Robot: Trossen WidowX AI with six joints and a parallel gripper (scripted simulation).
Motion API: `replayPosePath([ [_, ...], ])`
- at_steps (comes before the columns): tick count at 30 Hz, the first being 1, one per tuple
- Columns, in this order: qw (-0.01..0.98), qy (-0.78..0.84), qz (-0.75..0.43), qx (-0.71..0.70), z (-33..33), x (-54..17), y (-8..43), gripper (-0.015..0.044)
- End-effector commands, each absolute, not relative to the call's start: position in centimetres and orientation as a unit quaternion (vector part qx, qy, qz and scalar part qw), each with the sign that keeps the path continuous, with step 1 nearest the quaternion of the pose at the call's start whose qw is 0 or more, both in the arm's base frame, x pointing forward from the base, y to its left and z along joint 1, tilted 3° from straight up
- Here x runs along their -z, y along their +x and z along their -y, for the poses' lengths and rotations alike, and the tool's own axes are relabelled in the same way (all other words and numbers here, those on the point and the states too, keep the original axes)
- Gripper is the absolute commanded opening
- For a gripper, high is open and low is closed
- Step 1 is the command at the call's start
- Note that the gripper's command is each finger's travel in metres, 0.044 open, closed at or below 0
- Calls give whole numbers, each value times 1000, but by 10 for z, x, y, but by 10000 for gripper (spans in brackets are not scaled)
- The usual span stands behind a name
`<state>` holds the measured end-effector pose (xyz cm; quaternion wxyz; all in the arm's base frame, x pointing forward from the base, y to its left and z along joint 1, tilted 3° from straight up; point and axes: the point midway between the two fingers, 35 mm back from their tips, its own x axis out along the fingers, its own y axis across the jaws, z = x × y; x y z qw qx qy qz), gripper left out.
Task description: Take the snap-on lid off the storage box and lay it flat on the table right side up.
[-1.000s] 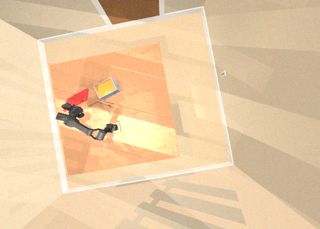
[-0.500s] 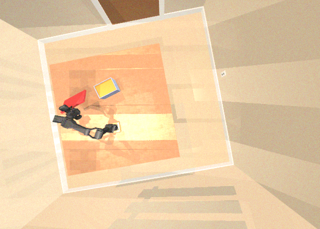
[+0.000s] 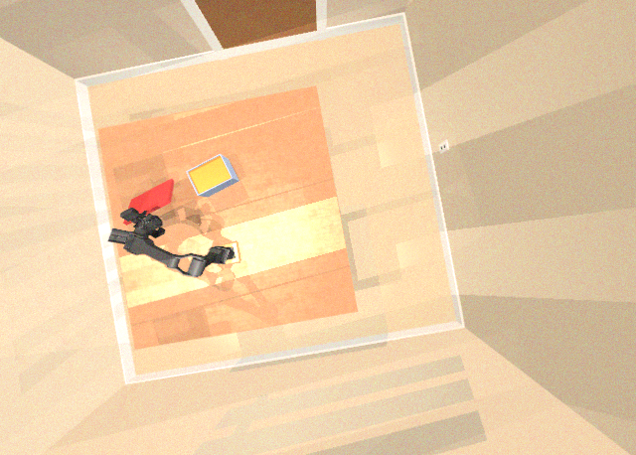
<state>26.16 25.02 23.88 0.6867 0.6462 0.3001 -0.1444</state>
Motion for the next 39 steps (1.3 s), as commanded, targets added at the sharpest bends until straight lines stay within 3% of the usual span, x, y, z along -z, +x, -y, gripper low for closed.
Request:
replayPosePath([
  [1,685,650,-298,140,-250,-239,262,0],
  [39,685,650,-298,140,-251,-208,264,0],
])
